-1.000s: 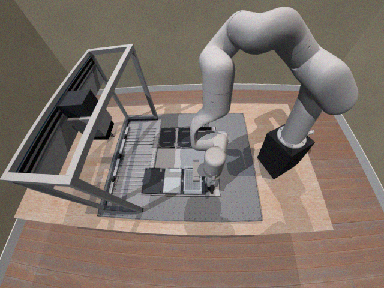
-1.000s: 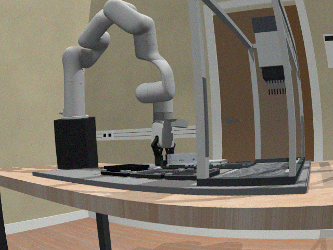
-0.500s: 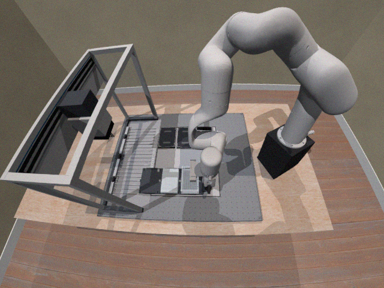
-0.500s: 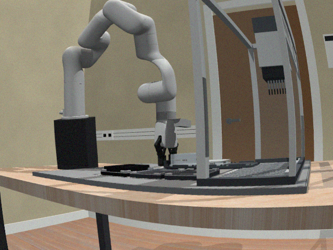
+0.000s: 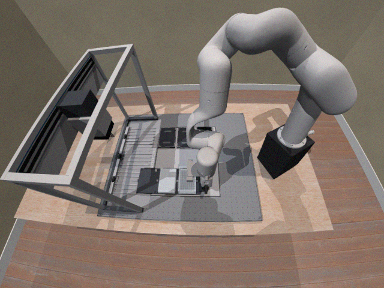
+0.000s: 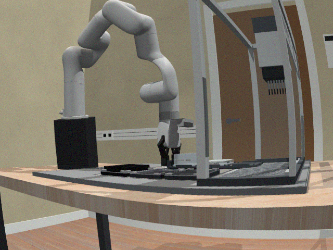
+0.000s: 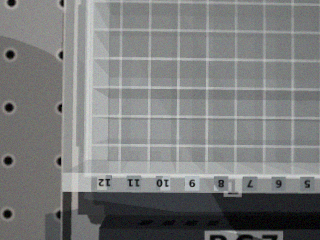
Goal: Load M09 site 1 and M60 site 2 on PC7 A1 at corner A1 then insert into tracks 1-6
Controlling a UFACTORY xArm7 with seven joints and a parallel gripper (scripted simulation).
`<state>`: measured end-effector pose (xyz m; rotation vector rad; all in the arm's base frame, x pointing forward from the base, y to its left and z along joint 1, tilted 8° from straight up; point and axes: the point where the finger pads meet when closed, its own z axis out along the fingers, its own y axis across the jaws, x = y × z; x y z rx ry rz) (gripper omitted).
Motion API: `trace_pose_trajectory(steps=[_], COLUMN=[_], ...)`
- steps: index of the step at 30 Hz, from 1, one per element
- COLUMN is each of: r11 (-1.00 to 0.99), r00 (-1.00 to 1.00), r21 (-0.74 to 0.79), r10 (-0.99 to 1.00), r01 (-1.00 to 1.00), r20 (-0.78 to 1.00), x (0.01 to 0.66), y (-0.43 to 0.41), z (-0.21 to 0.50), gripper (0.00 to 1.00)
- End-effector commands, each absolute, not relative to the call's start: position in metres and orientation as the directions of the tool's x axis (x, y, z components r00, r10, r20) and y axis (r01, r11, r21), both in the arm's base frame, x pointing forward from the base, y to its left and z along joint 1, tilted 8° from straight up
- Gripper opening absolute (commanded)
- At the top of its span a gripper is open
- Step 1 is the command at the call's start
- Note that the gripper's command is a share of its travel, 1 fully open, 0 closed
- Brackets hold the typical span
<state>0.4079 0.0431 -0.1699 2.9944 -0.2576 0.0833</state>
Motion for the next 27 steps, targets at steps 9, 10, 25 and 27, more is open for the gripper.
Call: trace_pose_trajectory(steps=[9,10,25,27], r11=[-0.976,-0.976,-0.976,-0.976], r00=[0.984,0.984,0.984,0.984], r21=[0.128,0.128,0.128,0.128], r10=[-0.166,-0.166,-0.166,-0.166], r01=[-0.174,-0.174,-0.174,-0.174], r20=[0.07,0.07,0.07,0.07], x=[0.423,0.423,0.437,0.438], y=[0.041,0.041,0.039,0.039], z=[-0.168,-0.168,-0.167,-0.167], gripper=[0.82,0.82,0.82,0.82])
